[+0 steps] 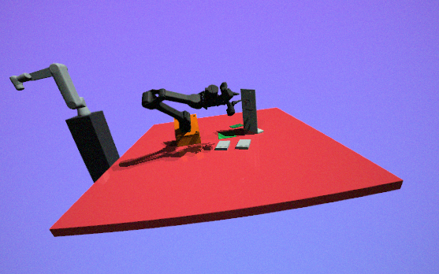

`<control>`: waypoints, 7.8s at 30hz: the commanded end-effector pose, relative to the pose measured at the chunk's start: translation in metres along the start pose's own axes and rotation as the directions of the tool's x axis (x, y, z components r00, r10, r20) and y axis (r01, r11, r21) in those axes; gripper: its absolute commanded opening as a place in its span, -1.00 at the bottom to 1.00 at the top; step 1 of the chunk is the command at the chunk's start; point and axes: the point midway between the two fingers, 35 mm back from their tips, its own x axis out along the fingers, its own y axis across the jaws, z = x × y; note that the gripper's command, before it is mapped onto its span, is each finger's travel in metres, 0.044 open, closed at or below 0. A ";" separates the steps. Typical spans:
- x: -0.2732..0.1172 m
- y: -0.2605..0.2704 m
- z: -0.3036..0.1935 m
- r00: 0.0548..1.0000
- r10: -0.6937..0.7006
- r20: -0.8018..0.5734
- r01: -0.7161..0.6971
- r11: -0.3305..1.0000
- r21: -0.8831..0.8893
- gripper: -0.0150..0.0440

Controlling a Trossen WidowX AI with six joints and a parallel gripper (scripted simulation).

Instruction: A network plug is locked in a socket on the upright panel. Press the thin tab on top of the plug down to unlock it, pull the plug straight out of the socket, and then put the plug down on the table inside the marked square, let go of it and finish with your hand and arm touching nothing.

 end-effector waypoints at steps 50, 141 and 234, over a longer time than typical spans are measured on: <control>0.051 0.004 -0.125 0.939 0.201 -0.280 -0.038 0.867 0.496 0.04; 0.095 0.008 -0.127 0.939 0.202 -0.278 -0.040 0.867 0.497 -0.49; 0.048 0.004 -0.125 0.939 0.201 -0.280 -0.038 0.867 0.496 -0.49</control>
